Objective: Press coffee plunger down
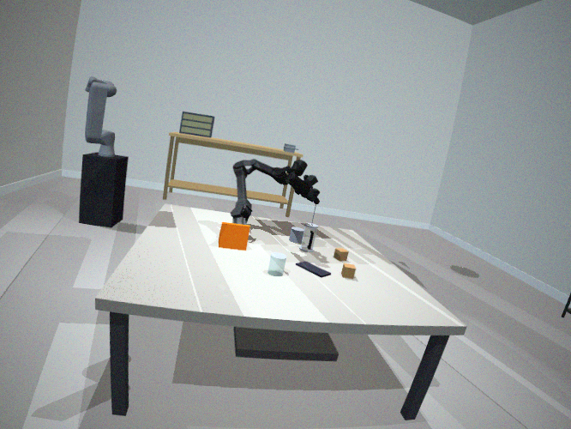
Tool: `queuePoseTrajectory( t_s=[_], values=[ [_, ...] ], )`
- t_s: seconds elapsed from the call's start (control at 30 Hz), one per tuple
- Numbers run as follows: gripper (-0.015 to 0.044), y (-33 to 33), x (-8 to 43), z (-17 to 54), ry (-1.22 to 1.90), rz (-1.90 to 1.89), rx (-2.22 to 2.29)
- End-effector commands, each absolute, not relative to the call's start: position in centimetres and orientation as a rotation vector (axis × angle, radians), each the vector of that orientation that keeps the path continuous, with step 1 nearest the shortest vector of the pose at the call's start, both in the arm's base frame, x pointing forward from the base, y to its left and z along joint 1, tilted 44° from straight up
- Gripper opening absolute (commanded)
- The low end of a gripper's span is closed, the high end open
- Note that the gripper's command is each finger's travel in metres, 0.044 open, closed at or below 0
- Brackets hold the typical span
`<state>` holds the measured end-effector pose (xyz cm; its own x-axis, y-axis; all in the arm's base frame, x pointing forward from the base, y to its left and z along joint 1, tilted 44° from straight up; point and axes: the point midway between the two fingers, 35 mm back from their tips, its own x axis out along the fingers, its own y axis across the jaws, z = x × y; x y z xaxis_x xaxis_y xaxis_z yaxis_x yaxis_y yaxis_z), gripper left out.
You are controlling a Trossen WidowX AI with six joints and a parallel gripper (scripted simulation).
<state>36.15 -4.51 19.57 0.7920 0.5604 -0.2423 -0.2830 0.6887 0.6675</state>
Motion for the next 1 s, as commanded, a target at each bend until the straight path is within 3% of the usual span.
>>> queuePoseTrajectory(
  t_s=[0.0,0.97],
  values=[
    [0.0118,-4.3,36.2,19.3,0.456,0.489,0.655],
    [0.0118,-1.3,36.7,15.6,0.460,0.488,0.652]
  ],
)
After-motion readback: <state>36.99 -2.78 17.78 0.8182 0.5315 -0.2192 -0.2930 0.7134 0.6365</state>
